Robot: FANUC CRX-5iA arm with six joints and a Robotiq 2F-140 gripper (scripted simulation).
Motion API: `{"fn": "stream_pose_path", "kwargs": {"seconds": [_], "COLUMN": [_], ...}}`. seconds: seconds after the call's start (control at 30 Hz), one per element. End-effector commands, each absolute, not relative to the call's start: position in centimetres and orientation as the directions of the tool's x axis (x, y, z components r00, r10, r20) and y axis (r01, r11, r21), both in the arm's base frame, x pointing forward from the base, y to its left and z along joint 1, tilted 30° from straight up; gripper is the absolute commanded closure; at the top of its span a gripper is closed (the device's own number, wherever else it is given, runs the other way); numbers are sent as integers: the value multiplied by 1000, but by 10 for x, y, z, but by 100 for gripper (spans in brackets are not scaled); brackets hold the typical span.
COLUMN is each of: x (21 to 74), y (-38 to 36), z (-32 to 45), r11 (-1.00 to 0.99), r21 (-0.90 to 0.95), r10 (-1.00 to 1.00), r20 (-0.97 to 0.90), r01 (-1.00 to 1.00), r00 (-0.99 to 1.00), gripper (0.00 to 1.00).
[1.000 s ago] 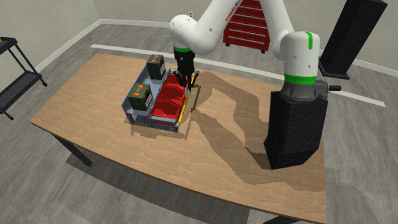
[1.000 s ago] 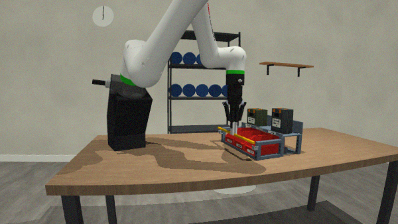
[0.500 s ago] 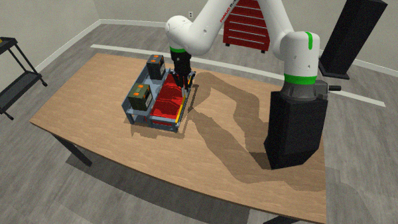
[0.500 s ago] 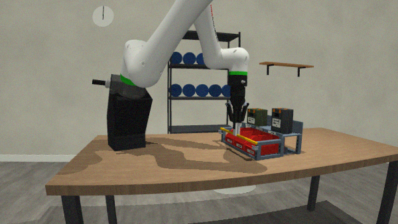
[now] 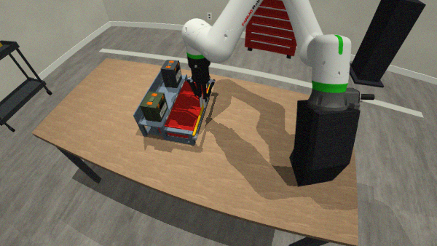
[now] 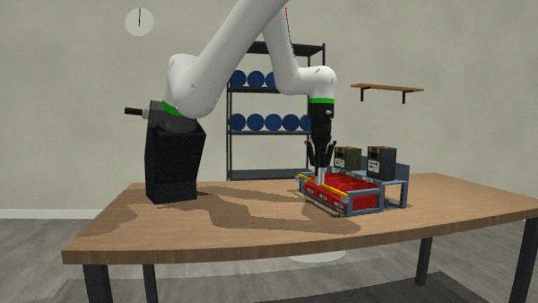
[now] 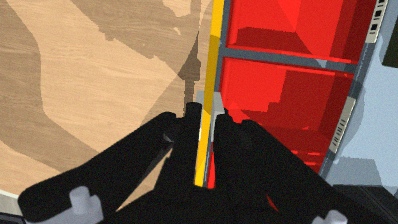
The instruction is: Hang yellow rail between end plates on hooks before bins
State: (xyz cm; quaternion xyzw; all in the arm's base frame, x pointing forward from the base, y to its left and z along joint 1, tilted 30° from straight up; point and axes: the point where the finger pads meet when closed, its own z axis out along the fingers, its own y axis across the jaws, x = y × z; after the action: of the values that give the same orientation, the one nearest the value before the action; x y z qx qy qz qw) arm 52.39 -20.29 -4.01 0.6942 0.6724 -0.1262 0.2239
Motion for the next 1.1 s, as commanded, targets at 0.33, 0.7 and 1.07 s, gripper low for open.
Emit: {"fn": "stream_pose_path", "kwargs": {"seconds": [0.33, 0.7, 1.07], "x": [524, 524, 524], "y": [-205, -206, -207], "z": [-43, -45, -49], "r11": [5, 5, 5], "r21": [142, 141, 141], "r10": [877, 877, 877], "r20": [-476, -476, -476], "r01": [990, 990, 990], "r00": [64, 64, 64], "gripper": [100, 100, 100]}}
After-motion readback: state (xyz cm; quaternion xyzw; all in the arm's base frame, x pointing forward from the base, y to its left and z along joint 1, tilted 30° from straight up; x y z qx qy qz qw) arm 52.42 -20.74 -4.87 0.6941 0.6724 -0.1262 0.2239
